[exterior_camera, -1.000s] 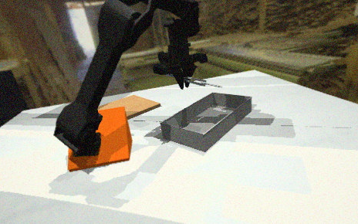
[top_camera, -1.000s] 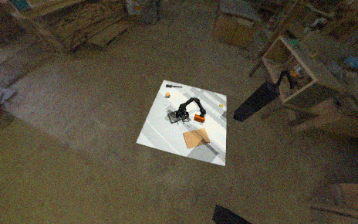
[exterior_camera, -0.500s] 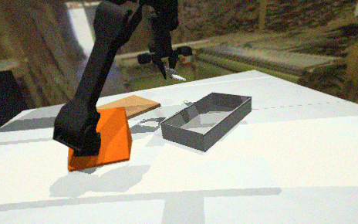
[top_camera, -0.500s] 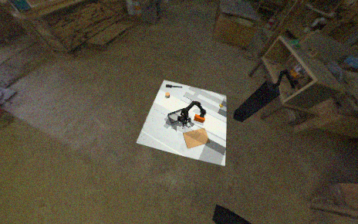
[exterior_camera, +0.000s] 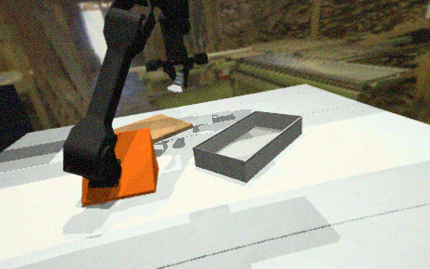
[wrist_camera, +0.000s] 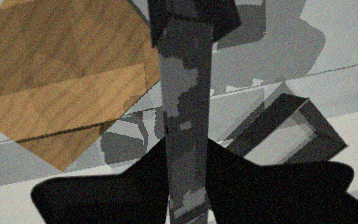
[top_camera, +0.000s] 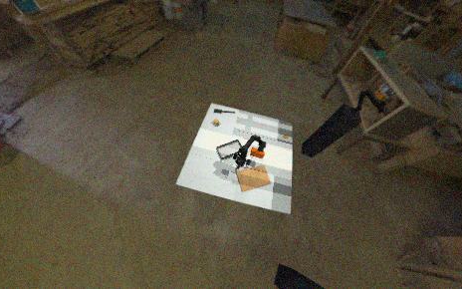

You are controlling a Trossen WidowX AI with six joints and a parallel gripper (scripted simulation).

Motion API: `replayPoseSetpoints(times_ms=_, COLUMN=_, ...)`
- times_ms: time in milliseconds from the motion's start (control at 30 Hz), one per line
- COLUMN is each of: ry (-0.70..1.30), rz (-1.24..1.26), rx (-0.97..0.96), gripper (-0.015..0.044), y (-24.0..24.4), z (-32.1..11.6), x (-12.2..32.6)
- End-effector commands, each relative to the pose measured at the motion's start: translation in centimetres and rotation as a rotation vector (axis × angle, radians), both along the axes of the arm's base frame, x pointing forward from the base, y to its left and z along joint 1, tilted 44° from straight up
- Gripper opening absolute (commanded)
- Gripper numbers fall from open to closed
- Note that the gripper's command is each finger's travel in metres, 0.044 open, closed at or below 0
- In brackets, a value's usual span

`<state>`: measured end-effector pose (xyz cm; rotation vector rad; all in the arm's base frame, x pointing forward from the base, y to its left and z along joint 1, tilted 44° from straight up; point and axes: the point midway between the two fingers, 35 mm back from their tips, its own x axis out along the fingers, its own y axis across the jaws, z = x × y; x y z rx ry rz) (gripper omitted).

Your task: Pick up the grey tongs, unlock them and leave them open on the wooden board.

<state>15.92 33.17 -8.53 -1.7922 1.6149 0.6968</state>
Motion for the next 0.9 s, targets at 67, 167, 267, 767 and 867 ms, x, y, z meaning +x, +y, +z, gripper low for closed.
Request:
replayPoseSetpoints(times_ms=67, ry=-0.030, rz=-0.038, rx=0.004, gripper=-0.0150, y=0.3, z=-0.3, x=-0.6)
replayPoseSetpoints(times_ms=167, ry=-0.074, rz=-0.073, rx=0.014, gripper=-0.0150, y=0.8, z=-0.7, x=-1.9)
replayPoseSetpoints(times_ms=267, ry=-0.129, rz=-0.117, rx=0.026, gripper=-0.0150, y=1.4, z=-1.1, x=-3.7)
replayPoseSetpoints(times_ms=767, ry=-0.396, rz=-0.341, rx=0.097, gripper=-0.0150, y=2.9, z=-3.1, x=-12.8)
replayPoseSetpoints(times_ms=867, ry=-0.450, rz=-0.386, rx=0.113, gripper=-0.0150, y=2.9, z=-3.5, x=-14.6)
